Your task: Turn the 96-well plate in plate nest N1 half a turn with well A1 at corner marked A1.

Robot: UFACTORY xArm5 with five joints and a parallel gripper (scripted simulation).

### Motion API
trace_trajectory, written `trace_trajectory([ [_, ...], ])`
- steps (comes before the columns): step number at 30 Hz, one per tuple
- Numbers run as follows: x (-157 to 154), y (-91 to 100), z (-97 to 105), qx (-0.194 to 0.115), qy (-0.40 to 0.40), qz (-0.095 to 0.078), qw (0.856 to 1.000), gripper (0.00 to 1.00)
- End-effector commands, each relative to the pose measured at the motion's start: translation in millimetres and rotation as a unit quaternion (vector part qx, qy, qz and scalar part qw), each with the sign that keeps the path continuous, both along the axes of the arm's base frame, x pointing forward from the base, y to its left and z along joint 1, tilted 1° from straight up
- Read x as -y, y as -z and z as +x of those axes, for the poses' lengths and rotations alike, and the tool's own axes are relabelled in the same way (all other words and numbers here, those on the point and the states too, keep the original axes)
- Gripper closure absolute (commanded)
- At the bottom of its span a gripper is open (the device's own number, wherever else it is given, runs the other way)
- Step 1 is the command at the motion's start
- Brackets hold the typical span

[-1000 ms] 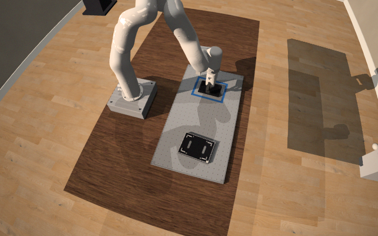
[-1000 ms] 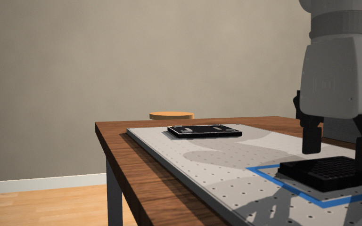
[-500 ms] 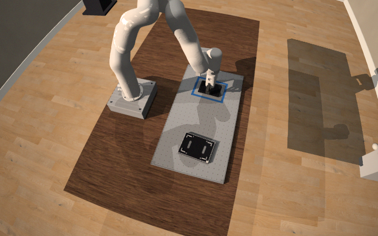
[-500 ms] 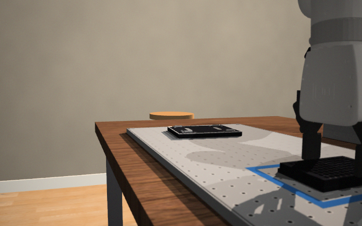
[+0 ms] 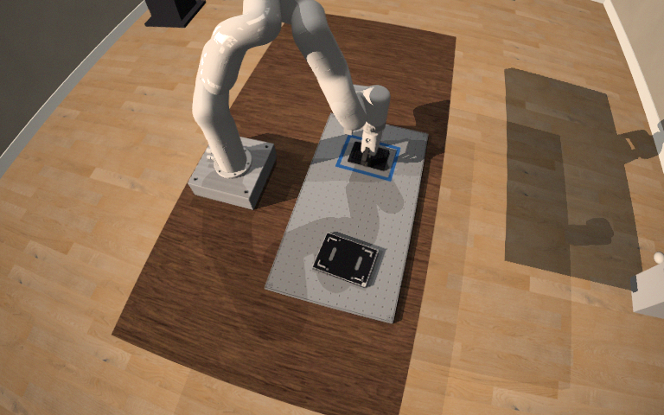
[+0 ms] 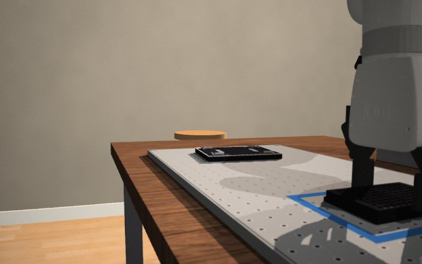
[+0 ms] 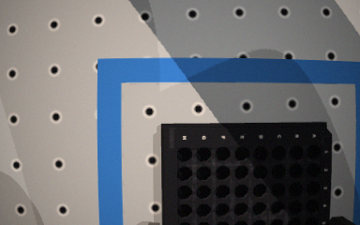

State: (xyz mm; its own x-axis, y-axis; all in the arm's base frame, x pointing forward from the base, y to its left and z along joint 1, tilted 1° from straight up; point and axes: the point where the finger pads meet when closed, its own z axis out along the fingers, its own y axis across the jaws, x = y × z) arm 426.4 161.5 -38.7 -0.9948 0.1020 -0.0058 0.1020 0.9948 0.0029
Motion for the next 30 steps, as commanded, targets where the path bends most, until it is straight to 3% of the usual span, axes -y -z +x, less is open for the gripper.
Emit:
trace_trajectory([
  [1, -0.5, -1.0, 1.3, 0.004, 0.000, -0.007, 1.000, 0.00],
  [8, -0.5, -1.0, 1.3, 0.004, 0.000, -0.007, 1.000, 0.00],
  [9, -0.5, -1.7, 1.3, 0.004, 0.000, -0.007, 1.000, 1.00],
  [30, -0.5, -1.7, 1.3, 0.004, 0.000, -0.007, 1.000, 1.00],
])
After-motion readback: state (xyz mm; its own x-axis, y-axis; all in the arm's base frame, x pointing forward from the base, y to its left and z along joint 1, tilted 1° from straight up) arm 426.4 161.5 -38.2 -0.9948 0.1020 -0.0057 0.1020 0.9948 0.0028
